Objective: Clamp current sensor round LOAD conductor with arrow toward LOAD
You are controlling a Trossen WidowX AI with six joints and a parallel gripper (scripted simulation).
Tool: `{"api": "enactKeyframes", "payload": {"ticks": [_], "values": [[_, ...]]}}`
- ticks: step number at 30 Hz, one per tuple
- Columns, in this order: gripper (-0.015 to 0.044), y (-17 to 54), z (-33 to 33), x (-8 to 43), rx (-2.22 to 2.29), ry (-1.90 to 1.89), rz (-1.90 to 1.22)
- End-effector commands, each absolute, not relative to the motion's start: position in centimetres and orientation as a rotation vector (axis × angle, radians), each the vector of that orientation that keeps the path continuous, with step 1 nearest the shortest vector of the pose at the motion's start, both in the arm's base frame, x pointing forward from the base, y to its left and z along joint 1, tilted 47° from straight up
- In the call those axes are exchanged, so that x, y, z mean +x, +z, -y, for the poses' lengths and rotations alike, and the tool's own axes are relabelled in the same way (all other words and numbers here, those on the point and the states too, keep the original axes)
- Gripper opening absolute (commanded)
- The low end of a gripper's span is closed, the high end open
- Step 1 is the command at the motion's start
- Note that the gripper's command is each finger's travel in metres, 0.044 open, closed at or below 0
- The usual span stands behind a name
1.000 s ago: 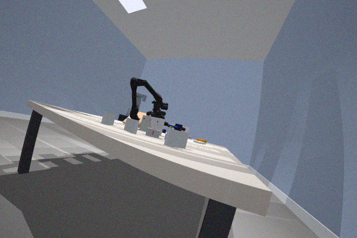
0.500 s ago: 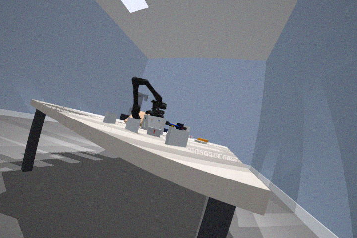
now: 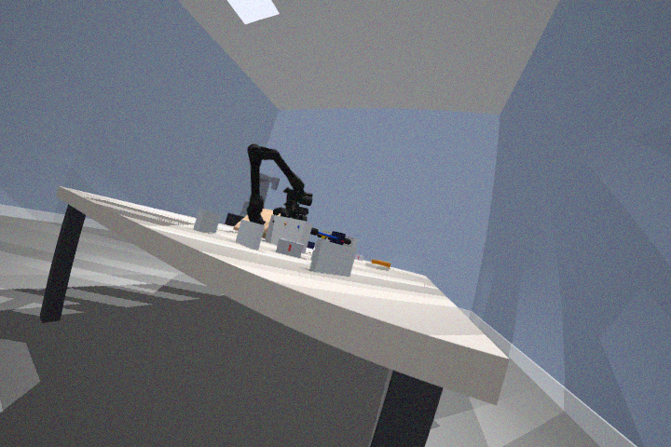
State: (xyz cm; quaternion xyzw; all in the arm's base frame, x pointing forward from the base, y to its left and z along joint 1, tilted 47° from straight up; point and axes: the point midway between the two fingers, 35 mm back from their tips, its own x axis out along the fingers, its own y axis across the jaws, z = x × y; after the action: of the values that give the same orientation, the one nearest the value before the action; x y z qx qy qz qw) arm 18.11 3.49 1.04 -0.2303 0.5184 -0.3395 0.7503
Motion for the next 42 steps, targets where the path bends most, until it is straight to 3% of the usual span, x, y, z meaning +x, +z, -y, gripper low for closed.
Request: {"api": "enactKeyframes", "payload": {"ticks": [1, 14, 16, 34, 42], "values": [[0.0279, 1.1, -3.5, 18.1, -0.504, -0.742, -1.133], [0.0279, 4.5, -7.7, 16.6, -0.504, -0.742, -1.137], [0.0320, 4.5, -7.7, 16.7, -0.550, -0.715, -1.170], [0.0320, 5.6, -7.0, 20.4, -1.566, 0.426, -1.792], [0.0320, 5.6, -7.0, 20.4, -1.577, 0.447, -1.795]]}}
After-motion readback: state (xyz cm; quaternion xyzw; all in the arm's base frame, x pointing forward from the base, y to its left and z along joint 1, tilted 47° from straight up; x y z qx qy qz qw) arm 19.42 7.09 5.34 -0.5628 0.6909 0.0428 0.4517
